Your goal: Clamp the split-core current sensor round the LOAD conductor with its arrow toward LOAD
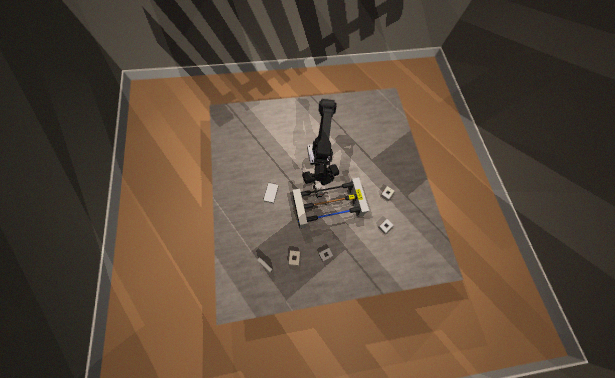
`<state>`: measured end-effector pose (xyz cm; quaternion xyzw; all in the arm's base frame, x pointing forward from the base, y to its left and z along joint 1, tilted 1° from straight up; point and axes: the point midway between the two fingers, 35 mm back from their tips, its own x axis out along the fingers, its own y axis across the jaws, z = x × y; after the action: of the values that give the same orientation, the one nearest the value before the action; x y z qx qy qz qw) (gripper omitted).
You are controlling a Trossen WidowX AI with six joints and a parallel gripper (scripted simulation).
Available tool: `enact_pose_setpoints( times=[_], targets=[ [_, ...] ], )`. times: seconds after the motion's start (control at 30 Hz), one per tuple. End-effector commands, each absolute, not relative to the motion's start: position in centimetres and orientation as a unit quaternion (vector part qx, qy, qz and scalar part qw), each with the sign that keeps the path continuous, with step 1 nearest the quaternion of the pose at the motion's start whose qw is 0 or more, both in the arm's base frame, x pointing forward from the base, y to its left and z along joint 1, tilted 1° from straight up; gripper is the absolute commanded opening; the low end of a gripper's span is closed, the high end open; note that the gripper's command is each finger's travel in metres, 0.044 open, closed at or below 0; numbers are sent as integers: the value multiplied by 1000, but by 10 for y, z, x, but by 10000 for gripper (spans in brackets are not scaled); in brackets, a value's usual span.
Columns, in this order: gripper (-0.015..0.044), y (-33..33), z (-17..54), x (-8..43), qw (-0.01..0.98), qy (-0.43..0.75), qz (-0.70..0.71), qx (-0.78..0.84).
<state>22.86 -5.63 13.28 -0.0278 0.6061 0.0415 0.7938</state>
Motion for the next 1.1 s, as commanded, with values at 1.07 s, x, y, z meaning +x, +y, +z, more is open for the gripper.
enact_pose_setpoints(
  times=[1.07],
  targets=[
    [294,-57,82,238,796,603,43,-27]
  ],
)
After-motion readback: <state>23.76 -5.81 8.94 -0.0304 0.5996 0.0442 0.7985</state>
